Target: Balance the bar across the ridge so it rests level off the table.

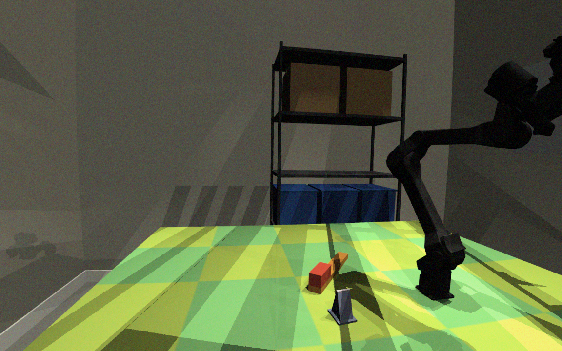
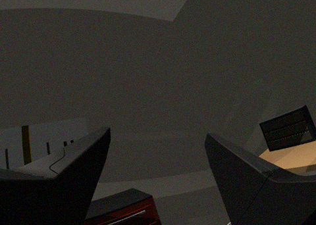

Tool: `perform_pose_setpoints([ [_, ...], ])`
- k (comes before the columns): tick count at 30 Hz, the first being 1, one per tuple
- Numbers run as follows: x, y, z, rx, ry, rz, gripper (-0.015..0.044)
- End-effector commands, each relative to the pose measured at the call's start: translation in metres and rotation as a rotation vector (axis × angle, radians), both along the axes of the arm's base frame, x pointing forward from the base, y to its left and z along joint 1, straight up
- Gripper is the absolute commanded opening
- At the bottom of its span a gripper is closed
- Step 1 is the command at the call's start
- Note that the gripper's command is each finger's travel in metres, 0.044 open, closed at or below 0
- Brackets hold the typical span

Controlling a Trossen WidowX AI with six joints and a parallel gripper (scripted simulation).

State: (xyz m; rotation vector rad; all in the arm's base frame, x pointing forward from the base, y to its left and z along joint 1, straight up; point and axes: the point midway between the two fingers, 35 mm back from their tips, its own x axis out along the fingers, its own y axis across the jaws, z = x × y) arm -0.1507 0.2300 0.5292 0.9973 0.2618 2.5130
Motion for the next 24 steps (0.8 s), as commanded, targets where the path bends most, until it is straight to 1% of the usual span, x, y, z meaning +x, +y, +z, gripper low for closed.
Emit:
perform_pose_setpoints([
  [1,0.013,0.014,-0.004,-0.02,-0.008,-0.076,0.0315],
  [8,0.037,0.038,-0.014,-0.088,-0.012,-0.183,0.0315],
  [24,0.113,0.096,-0.052,-0.358,0.037,-0.426,0.0315],
])
